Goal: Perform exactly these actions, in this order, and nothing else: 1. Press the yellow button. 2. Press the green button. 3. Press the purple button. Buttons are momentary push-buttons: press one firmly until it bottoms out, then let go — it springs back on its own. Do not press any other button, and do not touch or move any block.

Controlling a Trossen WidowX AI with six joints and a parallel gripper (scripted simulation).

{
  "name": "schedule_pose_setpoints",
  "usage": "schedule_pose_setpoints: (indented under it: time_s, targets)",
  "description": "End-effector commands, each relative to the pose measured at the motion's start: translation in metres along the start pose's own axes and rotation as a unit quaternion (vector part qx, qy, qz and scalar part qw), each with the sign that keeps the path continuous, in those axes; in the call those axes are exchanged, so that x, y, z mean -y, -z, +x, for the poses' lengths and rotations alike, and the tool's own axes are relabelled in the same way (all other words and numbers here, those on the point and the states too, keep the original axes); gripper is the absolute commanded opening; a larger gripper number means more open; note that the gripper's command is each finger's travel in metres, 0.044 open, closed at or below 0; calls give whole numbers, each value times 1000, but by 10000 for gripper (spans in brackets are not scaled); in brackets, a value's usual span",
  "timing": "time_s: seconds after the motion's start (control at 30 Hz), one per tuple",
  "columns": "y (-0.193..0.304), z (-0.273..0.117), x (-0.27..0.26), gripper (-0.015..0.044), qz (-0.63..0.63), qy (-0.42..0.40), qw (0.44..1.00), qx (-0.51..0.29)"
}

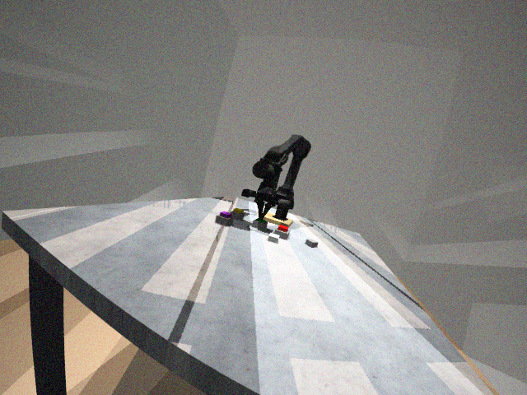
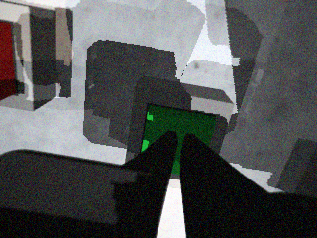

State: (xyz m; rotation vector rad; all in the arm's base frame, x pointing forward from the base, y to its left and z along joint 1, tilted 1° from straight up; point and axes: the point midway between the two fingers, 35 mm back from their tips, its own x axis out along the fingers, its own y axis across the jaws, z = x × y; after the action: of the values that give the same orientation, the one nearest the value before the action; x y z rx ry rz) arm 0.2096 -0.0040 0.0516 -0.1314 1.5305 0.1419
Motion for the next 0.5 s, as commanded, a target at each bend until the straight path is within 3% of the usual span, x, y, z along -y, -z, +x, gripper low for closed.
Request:
schedule_pose_setpoints:
  time_s: [0.0, 0.07, 0.27, 0.47]
  targets:
    - [0, -10, 0, 20, 1, -1, 1000, -2]
    - [1, -30, -1, 20, 3, -2, 1000, -5]
    - [1, -41, 0, 20, 3, -2, 1000, -5]
    - [1, -94, 0, 20, 3, -2, 1000, -5]
